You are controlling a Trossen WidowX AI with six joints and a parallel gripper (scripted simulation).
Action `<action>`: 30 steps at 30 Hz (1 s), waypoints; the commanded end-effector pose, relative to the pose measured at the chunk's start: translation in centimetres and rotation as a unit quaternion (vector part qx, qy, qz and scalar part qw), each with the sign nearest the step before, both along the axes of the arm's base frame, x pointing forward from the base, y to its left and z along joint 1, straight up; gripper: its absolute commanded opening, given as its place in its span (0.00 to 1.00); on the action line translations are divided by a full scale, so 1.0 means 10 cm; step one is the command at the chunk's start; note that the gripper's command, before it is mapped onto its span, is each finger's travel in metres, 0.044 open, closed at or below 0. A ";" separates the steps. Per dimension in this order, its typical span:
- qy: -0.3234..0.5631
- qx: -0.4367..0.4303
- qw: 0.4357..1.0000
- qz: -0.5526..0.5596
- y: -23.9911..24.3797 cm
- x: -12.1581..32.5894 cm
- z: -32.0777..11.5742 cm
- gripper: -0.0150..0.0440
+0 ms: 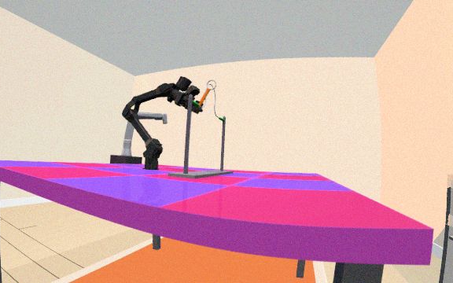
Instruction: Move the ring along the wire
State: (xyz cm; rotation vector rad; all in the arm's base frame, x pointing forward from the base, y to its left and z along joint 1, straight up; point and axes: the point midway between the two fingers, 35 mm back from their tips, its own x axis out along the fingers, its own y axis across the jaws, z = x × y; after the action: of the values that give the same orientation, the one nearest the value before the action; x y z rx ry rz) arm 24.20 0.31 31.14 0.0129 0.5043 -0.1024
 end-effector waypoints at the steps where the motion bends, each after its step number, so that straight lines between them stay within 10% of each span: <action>1: 0.000 -0.033 0.999 -0.001 -0.03 0.00 -0.01 0.00; 30: -0.004 -0.267 0.964 -0.004 -0.25 0.00 0.04 0.00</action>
State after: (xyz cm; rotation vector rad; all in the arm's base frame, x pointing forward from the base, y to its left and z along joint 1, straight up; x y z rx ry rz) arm 24.31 -1.93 31.47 -0.4684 0.4625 -0.2295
